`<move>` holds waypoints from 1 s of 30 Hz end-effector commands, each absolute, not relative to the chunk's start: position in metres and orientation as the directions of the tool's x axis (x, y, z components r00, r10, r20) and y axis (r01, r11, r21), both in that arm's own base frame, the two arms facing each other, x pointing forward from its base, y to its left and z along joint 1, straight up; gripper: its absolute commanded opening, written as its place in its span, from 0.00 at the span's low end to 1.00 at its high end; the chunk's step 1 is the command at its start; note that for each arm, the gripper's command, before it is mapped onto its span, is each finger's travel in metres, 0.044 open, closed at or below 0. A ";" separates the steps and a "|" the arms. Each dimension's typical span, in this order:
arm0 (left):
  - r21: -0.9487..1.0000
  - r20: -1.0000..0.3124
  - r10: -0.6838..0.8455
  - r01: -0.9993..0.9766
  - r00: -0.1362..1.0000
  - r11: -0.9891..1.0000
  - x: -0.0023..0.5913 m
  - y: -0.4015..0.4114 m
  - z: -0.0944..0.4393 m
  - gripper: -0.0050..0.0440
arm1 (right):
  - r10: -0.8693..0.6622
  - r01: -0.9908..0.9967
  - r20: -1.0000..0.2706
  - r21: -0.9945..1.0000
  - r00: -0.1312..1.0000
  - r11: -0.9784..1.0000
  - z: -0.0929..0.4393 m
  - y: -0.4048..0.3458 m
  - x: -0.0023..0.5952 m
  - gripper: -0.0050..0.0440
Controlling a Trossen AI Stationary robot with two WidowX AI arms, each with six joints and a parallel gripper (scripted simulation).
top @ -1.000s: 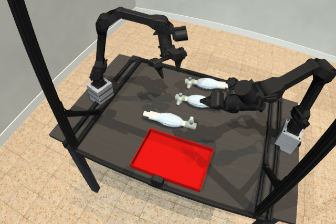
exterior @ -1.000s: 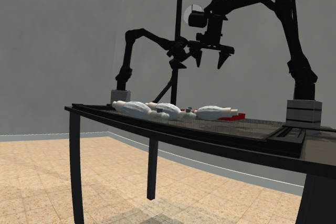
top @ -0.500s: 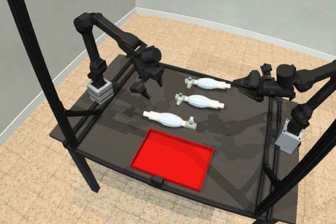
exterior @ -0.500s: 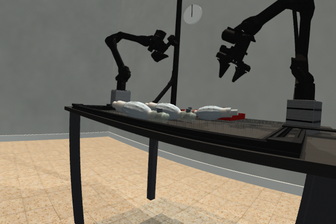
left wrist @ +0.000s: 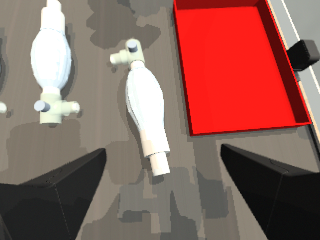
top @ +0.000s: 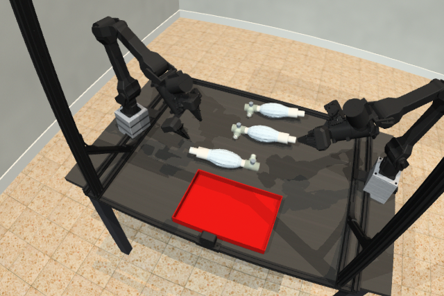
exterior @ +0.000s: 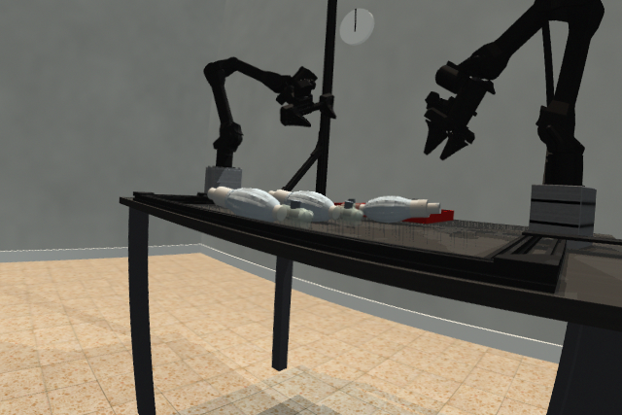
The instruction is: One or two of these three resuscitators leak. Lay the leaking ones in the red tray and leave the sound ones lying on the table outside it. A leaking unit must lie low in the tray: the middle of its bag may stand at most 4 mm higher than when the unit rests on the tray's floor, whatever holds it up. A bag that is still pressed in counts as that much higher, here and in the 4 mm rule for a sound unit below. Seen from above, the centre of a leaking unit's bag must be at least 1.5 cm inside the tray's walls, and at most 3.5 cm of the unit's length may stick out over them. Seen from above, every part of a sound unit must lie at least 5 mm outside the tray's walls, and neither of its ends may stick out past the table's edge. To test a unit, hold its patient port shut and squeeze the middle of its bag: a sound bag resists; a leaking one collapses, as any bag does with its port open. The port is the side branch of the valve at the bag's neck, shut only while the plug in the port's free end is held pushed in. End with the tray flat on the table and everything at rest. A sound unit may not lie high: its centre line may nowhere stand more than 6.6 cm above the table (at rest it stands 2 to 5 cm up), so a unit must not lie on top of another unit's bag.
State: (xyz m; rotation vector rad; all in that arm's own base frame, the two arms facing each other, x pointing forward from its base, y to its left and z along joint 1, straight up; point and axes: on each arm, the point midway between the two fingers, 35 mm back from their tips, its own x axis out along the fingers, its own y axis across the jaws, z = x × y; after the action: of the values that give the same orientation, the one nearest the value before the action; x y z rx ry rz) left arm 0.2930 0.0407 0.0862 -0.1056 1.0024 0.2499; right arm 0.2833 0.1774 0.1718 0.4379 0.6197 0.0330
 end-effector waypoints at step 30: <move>0.002 -0.824 0.170 -0.296 0.541 0.955 0.287 0.031 0.081 0.94 | 0.116 -0.228 -0.843 -0.009 0.526 0.974 0.074 0.172 0.338 1.00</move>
State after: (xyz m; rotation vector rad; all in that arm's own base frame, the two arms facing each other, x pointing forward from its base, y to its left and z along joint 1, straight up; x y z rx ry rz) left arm 0.2866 0.0315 0.0806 -0.1413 0.9622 0.2771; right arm 0.3149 0.1813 0.0727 -0.1129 0.9843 0.2025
